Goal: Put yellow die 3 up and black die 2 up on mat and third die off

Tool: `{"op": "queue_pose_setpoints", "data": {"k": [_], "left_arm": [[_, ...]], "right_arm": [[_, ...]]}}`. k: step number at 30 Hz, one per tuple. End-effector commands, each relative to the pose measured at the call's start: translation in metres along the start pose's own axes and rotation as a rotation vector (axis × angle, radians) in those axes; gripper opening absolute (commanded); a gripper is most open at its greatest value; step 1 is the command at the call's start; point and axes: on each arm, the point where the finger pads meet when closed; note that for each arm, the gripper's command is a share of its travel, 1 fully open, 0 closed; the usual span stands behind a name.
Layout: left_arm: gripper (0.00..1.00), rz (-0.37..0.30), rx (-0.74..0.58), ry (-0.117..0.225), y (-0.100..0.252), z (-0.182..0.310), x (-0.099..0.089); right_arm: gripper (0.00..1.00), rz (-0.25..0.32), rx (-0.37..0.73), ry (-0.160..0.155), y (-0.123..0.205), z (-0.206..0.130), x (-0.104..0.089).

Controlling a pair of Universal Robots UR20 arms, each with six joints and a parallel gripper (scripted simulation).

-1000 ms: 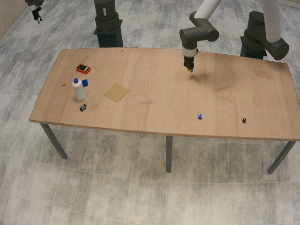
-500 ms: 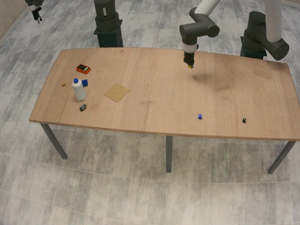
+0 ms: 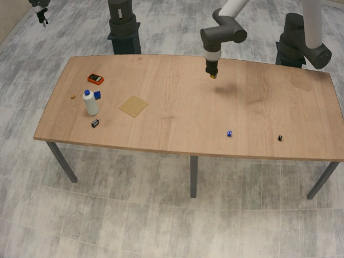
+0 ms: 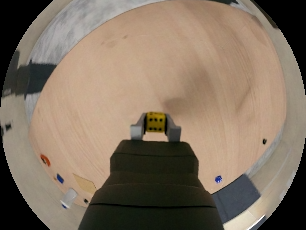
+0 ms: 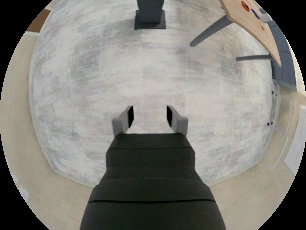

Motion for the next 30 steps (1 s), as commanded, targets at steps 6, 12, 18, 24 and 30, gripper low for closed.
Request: {"op": "queue_pose_setpoints", "data": {"k": [6, 12, 18, 24, 30], "left_arm": [[0.49, 0.000, -0.285, -0.002, -0.061, -0.033, -0.004], [0.49, 0.000, -0.432, -0.002, -0.093, -0.050, -0.006], [0.49, -0.001, -0.575, -0.002, -0.125, -0.067, -0.008], [0.49, -0.001, -0.738, -0.002, -0.160, -0.085, -0.009], [0.49, -0.001, -0.901, -0.002, -0.195, -0.102, -0.010]], "right_arm": [[1.00, -0.001, 0.000, -0.001, -0.001, 0.000, -0.001], [1.00, -0.001, 0.000, -0.001, -0.001, 0.000, -0.001], [1.00, -0.001, 0.000, -0.001, -0.001, 0.000, -0.001], [1.00, -0.001, 0.000, -0.001, -0.001, 0.000, -0.001], [1.00, -0.001, 0.000, -0.001, -0.001, 0.000, -0.001]]}}
Point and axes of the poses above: on each arm, the point where the finger pads meet when closed, its own x axis out along the fingers, its own z axis across the jaws, y = z × x, and after that the axes turned 15 degrees about x, right-handed
